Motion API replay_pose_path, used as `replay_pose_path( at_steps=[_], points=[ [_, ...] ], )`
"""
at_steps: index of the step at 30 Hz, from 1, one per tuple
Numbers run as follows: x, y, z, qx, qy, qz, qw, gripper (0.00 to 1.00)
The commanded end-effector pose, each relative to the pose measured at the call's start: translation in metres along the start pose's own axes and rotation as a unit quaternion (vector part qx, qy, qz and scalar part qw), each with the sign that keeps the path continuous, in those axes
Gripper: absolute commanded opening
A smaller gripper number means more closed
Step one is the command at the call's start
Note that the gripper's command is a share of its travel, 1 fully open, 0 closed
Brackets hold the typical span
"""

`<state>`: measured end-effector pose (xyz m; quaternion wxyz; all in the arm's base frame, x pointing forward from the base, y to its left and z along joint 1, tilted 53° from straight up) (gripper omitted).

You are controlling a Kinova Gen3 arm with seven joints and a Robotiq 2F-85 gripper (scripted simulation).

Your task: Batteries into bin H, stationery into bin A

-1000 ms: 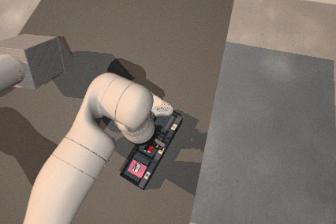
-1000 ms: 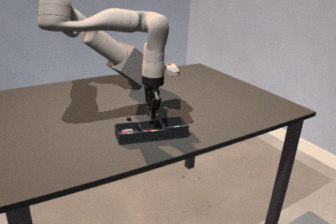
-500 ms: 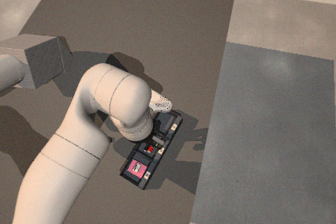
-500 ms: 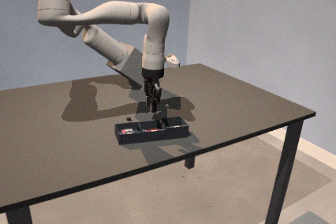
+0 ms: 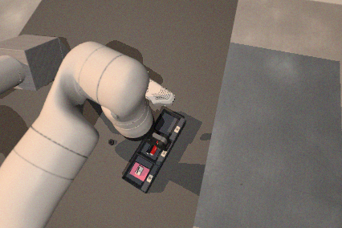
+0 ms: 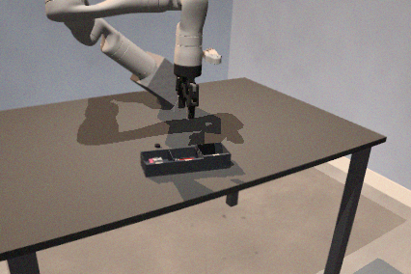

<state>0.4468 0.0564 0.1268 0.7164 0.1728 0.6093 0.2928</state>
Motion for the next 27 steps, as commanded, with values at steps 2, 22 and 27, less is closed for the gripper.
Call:
replay_pose_path(
  at_steps=[2, 22, 27],
  points=[
    [0.001, 0.019, 0.003, -0.006, -0.001, 0.003, 1.0, 1.0],
    [0.001, 0.054, 0.002, -0.006, -0.001, 0.003, 1.0, 1.0],
    [0.001, 0.054, 0.002, -0.006, -0.001, 0.003, 1.0, 1.0]
  ],
)
Point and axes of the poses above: the point where the finger pads meet when closed, its own y axis back along the fingers, its own z axis across the jaws, x = y × z, the point moved 3 cm from there along y, back along the fingers, and after that the axes turned 6 degrees about y, right-handed, at the moved point
